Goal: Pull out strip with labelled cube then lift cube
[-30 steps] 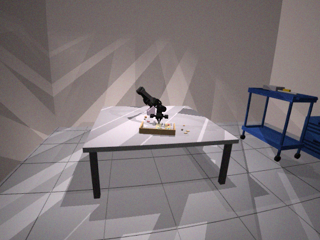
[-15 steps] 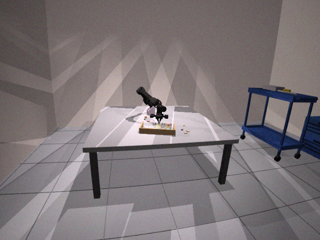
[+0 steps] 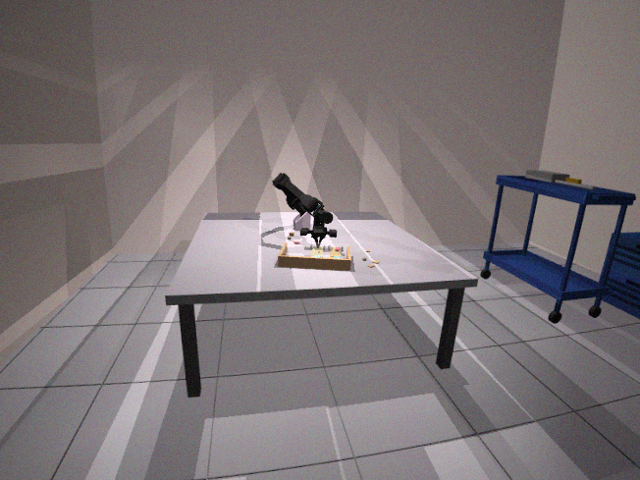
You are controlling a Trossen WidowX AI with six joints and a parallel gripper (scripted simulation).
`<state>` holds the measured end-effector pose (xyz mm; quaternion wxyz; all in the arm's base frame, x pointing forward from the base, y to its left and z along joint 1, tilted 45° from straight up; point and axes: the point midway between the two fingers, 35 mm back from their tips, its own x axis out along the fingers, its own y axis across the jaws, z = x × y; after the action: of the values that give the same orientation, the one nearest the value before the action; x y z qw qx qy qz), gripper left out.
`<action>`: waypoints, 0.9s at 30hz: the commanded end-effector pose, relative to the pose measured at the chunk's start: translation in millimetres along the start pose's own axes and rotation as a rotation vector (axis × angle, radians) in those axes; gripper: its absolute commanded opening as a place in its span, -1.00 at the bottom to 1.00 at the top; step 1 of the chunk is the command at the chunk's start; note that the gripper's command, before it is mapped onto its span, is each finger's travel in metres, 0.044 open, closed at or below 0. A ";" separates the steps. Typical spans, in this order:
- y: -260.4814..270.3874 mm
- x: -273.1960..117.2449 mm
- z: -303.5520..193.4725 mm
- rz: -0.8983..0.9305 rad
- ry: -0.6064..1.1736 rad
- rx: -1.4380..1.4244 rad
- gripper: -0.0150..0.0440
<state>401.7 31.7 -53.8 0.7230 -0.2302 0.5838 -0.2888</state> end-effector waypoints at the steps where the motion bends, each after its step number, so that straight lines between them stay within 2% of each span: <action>1: -1.2 4.5 -10.2 -0.007 0.014 -0.008 -0.49; 27: -0.7 5.8 -50.1 -0.007 0.016 -0.010 -0.49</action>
<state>365.3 32.2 -61.9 0.7240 -0.2339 0.5820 -0.2872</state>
